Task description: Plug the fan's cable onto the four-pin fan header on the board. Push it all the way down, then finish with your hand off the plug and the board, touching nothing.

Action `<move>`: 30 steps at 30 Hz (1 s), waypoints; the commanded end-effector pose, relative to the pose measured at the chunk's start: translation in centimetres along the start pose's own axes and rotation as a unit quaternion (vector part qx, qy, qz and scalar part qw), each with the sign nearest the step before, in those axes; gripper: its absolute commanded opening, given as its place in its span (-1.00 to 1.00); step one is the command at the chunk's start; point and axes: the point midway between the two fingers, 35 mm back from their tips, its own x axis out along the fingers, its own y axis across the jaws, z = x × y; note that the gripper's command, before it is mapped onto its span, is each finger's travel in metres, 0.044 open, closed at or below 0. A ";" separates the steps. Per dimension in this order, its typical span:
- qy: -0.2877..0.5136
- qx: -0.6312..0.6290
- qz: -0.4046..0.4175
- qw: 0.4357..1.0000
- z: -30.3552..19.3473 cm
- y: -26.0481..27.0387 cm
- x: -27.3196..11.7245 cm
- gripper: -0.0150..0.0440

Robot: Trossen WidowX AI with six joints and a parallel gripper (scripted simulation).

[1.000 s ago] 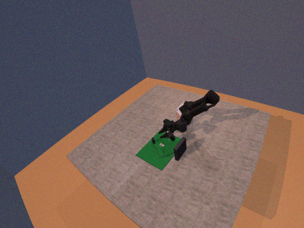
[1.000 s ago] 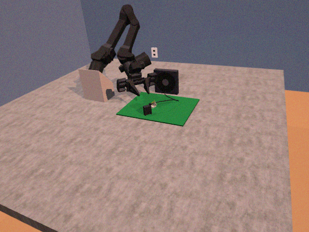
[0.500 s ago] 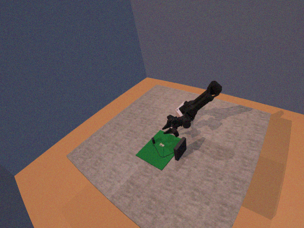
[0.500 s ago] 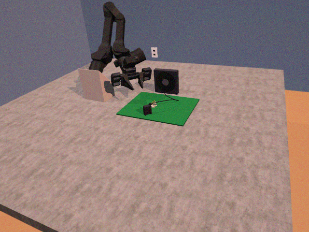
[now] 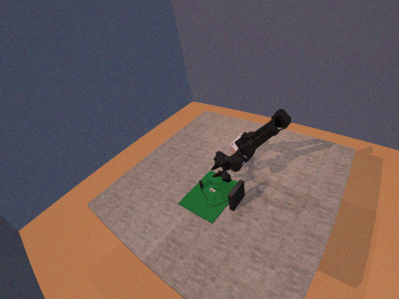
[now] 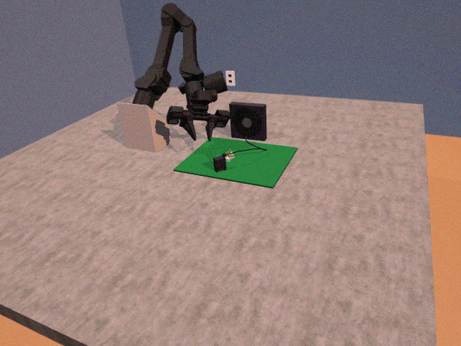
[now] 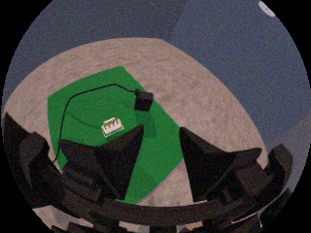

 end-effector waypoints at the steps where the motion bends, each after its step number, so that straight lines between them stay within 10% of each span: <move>1: 0.051 -0.024 -0.021 0.998 -0.1 -0.3 0.6 0.20; 30: 0.357 -0.055 0.028 0.932 1.4 -0.5 0.7 0.20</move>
